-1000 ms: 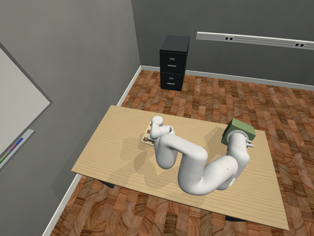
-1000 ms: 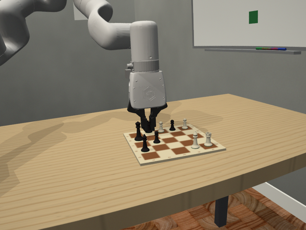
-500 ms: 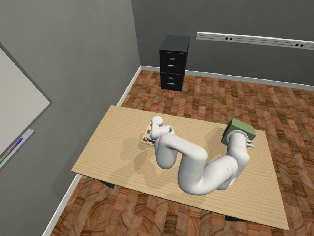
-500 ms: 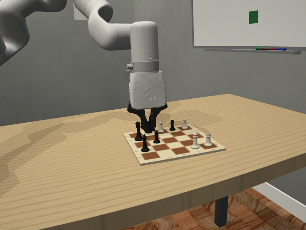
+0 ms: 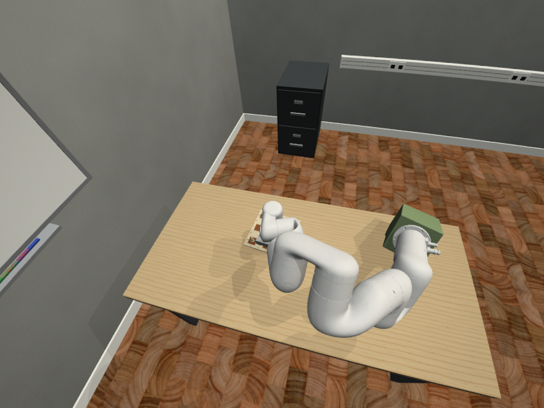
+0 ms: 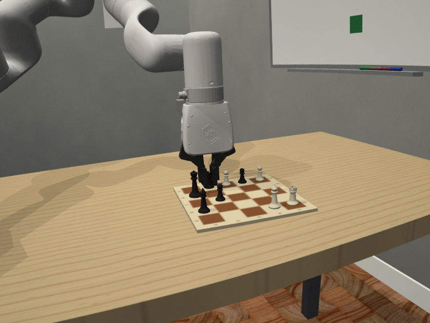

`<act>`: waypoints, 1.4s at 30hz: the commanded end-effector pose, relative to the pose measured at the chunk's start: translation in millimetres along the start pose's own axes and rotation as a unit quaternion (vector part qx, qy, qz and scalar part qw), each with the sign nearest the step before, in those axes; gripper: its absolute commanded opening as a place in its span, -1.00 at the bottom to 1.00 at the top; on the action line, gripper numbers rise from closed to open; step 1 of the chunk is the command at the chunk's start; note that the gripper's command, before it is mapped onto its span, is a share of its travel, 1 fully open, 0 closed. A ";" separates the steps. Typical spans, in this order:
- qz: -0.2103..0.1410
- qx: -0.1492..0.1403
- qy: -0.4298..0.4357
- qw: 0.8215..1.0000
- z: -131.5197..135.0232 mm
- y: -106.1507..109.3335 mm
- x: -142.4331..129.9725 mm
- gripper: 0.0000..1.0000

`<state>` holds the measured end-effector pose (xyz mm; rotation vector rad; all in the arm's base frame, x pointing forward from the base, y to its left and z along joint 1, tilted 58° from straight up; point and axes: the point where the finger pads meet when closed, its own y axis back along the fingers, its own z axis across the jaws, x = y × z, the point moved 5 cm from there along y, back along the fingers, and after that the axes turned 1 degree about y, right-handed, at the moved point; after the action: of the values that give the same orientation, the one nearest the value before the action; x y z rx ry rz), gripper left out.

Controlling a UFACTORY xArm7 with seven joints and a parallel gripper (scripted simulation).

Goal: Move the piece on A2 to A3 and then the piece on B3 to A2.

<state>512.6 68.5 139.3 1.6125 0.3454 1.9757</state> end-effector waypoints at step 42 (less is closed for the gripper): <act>-0.001 -0.002 0.000 1.000 1.3 2.0 -1.0 -0.38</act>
<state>512.6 68.5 139.3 1.6124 0.3454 1.9756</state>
